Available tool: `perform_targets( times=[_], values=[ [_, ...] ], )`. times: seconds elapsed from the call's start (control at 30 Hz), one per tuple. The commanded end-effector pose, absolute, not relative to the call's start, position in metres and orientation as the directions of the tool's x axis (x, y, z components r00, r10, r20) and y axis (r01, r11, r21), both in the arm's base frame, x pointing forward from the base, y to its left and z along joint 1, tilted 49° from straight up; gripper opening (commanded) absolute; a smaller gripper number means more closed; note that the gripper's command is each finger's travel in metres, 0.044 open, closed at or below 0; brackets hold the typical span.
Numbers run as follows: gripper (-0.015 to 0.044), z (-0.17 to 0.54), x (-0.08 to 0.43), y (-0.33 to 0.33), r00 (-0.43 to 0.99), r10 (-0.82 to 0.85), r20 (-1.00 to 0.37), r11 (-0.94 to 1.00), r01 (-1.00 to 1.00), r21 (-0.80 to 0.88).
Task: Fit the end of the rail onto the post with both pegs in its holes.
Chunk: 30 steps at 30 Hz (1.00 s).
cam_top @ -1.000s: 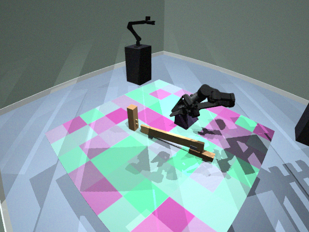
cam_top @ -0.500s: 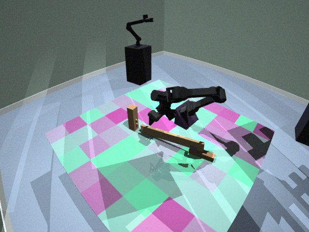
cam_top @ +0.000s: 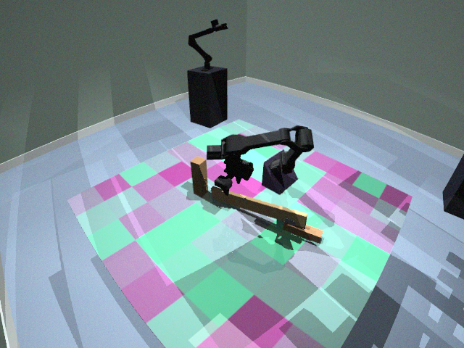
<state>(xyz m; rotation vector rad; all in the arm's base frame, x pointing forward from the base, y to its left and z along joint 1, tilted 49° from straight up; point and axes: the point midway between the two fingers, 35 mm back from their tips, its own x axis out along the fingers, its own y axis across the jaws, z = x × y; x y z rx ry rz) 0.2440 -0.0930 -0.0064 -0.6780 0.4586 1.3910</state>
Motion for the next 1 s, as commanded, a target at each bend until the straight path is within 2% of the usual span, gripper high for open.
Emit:
perform_targets(
  times=[0.0,0.97],
  values=[
    [0.044,-0.009,0.247,-0.092,0.144,0.74,-0.657,0.036,-0.984,-0.174],
    [0.044,-0.039,0.256,-0.057,0.144,0.74,-0.657,0.037,-0.984,-0.174]
  ],
)
